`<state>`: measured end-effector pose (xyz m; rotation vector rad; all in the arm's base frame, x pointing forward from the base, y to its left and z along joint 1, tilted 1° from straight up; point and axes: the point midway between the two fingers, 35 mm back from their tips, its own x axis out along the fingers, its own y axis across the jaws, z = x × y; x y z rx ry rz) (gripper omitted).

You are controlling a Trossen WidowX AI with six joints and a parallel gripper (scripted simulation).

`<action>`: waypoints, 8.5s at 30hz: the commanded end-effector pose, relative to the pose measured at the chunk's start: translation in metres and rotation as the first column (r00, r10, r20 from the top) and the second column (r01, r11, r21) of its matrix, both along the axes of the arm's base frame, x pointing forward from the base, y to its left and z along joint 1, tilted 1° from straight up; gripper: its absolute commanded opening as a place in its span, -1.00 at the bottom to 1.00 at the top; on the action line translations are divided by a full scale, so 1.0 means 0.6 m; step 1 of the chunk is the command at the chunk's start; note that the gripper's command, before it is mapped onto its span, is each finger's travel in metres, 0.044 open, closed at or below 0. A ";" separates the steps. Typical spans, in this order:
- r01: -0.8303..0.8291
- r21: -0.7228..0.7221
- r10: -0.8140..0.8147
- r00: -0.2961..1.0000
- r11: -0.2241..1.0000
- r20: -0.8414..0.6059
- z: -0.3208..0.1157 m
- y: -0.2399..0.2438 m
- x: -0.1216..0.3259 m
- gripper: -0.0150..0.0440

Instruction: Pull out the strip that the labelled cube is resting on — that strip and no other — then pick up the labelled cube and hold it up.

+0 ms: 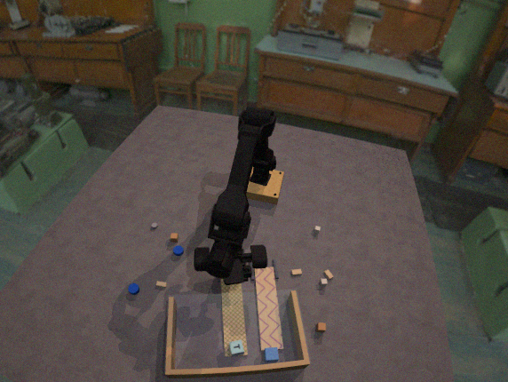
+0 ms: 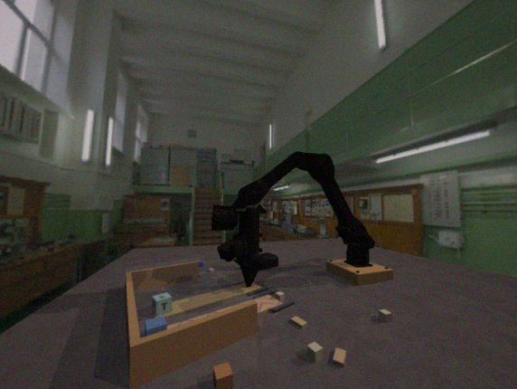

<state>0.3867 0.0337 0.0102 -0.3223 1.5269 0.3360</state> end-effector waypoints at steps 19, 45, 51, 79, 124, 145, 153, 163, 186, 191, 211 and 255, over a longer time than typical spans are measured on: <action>-0.001 -0.005 0.001 1.000 1.000 -0.003 -0.008 -0.021 -0.046 -0.49; -0.001 -0.007 0.001 1.000 1.000 -0.006 -0.013 -0.047 -0.105 -0.49; -0.001 -0.007 0.001 1.000 1.000 -0.007 -0.013 -0.053 -0.118 -0.49; -0.001 -0.008 0.001 1.000 1.000 -0.010 -0.015 -0.081 -0.182 -0.49; -0.001 -0.011 0.001 1.000 1.000 -0.015 -0.017 -0.126 -0.280 -0.49; -0.001 -0.011 0.001 1.000 1.000 -0.015 -0.017 -0.129 -0.288 -0.49; -0.001 -0.011 0.001 1.000 1.000 -0.015 -0.017 -0.129 -0.288 -0.49; -0.001 -0.011 0.001 1.000 1.000 -0.014 0.063 -0.128 -0.268 -0.49; -0.155 -0.009 0.155 0.988 0.988 -0.007 0.078 -0.072 -0.142 1.00; -0.155 -0.009 0.155 0.988 0.988 -0.006 0.083 -0.059 -0.112 1.00; -0.155 -0.007 0.155 0.988 0.988 0.000 0.103 -0.002 0.009 1.00; -0.155 -0.006 0.155 0.988 0.988 0.003 0.018 0.029 0.066 0.36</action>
